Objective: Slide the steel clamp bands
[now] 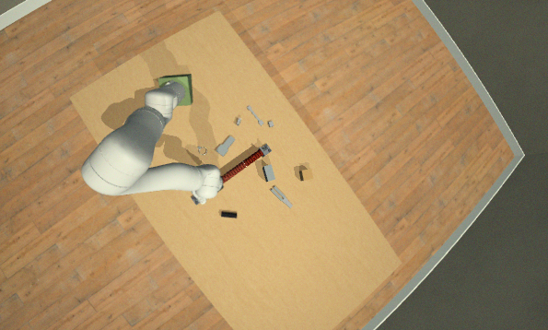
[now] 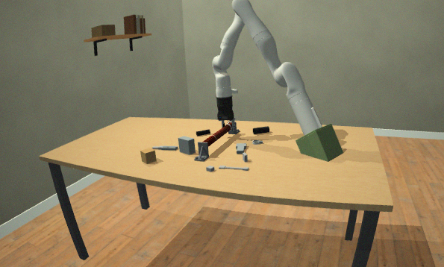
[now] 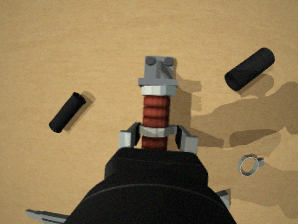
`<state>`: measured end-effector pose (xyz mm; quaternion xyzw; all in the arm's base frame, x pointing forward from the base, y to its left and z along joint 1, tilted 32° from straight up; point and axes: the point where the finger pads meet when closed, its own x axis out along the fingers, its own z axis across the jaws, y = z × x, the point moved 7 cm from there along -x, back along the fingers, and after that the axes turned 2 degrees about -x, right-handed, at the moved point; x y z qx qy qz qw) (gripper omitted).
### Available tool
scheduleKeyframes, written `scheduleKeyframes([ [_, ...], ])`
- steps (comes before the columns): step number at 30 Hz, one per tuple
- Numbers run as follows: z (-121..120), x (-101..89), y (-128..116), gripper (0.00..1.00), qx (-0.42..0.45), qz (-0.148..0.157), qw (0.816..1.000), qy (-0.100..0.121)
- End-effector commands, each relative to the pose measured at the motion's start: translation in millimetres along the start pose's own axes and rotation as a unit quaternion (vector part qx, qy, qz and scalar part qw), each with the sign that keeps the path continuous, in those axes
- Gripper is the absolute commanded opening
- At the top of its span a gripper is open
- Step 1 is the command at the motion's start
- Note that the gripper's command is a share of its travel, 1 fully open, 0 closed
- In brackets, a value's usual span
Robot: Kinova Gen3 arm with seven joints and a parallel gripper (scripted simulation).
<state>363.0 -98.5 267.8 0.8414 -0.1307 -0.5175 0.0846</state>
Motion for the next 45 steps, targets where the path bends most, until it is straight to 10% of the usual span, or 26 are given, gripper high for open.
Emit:
scheduleKeyframes([
  [1, -3.1, -0.4, -11.6, 0.75, -0.009, -0.003, 1.000, 0.004],
  [45, -7.3, -1.1, -102.1, 0.75, -0.008, -0.003, 1.000, 0.006],
])
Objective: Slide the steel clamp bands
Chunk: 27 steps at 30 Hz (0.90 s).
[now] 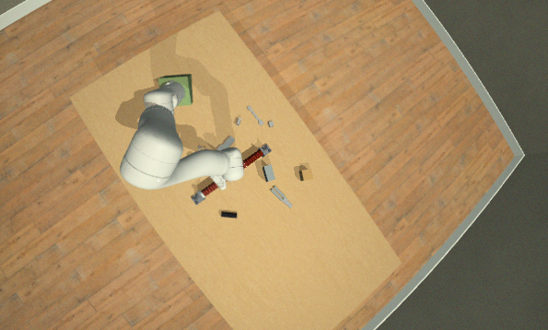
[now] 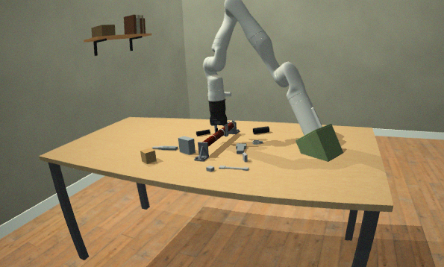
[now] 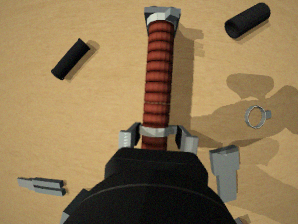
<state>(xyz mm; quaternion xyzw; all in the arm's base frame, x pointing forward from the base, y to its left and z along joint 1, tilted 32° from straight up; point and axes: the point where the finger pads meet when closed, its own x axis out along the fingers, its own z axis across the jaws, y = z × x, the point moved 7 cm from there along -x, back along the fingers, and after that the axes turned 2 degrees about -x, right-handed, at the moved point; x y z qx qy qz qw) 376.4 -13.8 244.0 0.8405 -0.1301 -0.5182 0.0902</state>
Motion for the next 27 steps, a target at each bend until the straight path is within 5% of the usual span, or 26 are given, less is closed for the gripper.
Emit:
scheduleKeyframes([
  [1, -5.7, -1.1, -16.2, 0.75, -0.003, -0.006, 1.000, 0.007],
  [27, -7.4, -1.5, -79.9, 0.75, -0.003, -0.006, 1.000, 0.006],
])
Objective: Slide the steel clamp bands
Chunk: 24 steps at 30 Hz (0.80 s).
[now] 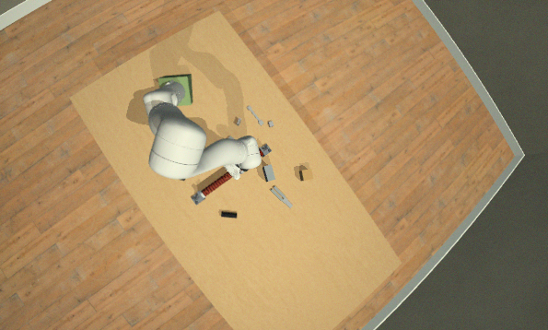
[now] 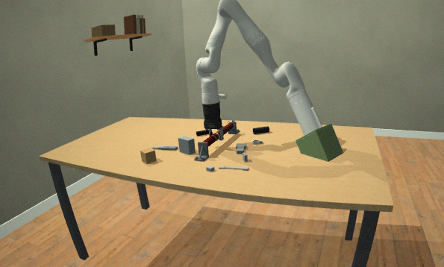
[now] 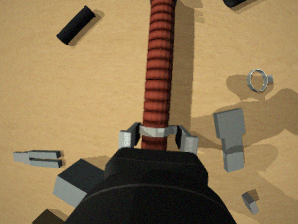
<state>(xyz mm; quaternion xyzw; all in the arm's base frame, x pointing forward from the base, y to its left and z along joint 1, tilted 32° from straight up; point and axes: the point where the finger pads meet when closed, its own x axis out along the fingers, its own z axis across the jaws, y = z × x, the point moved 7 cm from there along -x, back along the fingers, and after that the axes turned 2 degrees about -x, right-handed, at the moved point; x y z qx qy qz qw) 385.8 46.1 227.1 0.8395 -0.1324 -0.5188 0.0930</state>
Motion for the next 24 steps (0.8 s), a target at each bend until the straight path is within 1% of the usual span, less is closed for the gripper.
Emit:
scheduleKeyframes([
  [1, -5.6, -1.4, -18.9, 0.75, -0.002, -0.010, 1.000, 0.007],
  [16, -6.2, -1.7, -38.4, 0.75, -0.002, -0.010, 1.000, 0.007],
  [24, -6.3, -1.8, -43.7, 0.75, -0.002, -0.010, 1.000, 0.007],
])
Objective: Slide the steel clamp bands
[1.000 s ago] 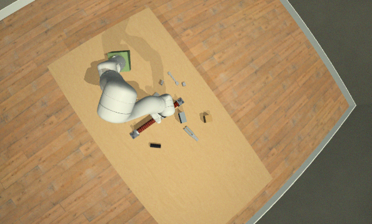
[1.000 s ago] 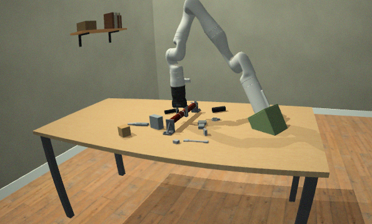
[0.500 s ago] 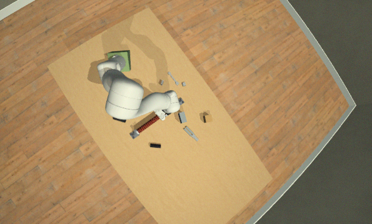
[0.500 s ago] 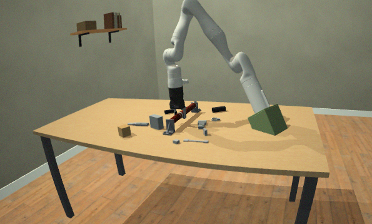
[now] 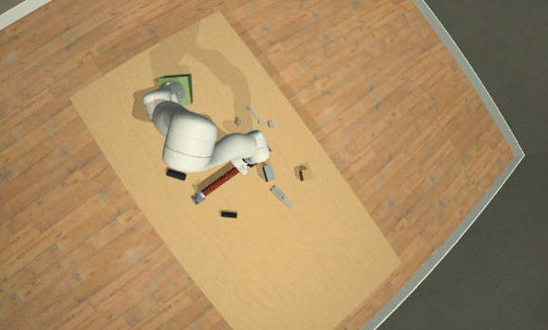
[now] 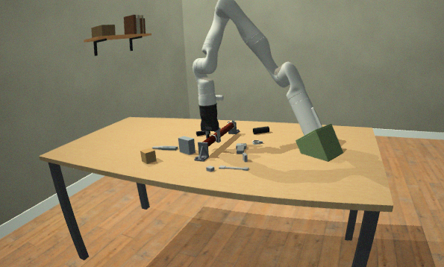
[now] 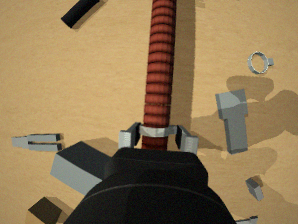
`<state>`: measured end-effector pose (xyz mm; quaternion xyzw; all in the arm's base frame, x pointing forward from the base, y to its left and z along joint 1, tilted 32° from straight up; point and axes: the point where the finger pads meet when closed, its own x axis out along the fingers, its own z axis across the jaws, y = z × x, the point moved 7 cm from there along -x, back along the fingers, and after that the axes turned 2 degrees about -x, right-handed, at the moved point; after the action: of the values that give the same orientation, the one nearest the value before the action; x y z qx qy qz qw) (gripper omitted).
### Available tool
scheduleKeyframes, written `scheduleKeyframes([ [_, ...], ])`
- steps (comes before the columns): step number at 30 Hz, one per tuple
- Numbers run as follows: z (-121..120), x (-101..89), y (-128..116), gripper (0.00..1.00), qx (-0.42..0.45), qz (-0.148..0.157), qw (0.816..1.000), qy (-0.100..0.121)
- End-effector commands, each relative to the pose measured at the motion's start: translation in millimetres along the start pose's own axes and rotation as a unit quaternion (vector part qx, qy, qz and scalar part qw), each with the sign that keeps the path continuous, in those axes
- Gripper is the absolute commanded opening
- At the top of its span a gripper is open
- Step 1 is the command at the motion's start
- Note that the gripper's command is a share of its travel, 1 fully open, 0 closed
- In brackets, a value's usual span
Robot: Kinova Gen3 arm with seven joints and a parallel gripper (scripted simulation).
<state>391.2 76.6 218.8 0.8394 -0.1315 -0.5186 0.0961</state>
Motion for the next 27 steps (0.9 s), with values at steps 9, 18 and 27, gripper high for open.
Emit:
scheduleKeyframes([
  [9, -4.9, -1.4, -15.9, 0.75, 0.001, -0.011, 1.000, 0.007],
  [18, -4.9, -1.4, -16.9, 0.75, 0.001, -0.011, 1.000, 0.007],
  [27, -4.9, -1.4, -17.0, 0.75, 0.001, -0.011, 1.000, 0.007],
])
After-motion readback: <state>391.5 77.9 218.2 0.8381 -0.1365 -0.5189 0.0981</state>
